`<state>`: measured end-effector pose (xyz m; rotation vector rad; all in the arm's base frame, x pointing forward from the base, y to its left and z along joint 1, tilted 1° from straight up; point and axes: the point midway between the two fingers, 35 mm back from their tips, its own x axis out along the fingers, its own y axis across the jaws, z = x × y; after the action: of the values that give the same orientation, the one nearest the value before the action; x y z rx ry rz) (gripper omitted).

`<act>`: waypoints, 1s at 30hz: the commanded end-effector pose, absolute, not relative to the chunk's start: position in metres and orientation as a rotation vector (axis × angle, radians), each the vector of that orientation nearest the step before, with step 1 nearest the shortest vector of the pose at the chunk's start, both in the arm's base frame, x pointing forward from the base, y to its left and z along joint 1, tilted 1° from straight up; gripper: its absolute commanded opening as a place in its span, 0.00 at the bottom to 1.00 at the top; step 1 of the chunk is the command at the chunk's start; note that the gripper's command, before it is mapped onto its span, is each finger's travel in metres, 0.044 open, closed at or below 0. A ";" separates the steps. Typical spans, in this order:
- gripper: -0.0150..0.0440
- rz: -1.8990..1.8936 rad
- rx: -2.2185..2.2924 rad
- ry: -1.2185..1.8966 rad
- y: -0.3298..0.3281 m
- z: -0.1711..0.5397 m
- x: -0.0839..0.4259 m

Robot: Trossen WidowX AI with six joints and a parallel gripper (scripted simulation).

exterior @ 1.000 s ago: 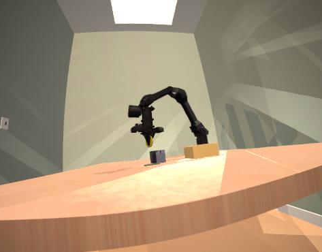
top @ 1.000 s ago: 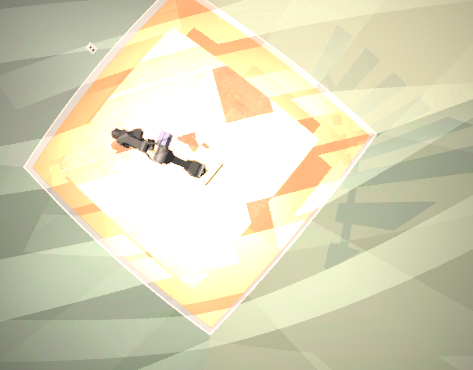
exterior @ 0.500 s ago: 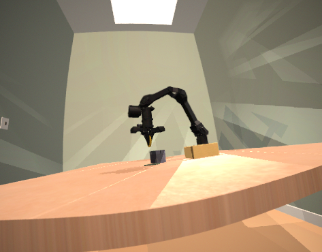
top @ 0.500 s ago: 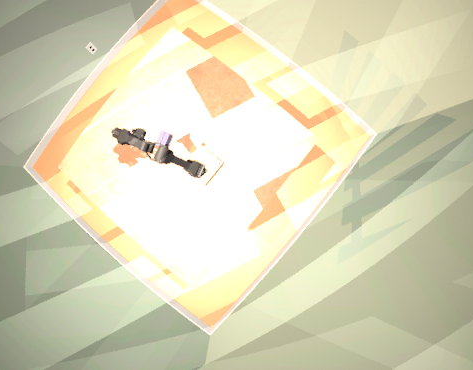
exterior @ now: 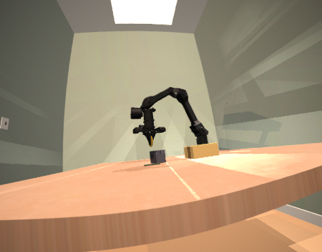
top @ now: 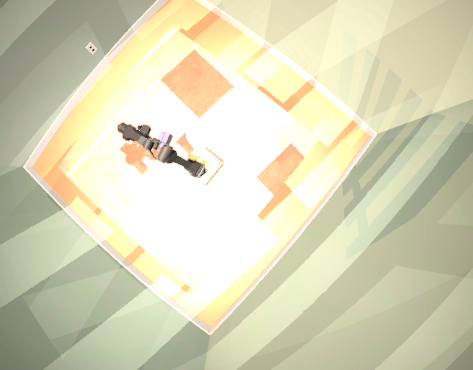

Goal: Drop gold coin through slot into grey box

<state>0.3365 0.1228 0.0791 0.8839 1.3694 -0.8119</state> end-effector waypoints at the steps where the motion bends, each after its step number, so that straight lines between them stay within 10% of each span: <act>1: 0.25 -0.812 0.880 1.375 0.113 0.077 0.333; 30: 0.25 -0.819 0.877 1.368 0.056 0.075 0.314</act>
<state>0.3136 0.0554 0.0749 0.8788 1.3672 -0.8214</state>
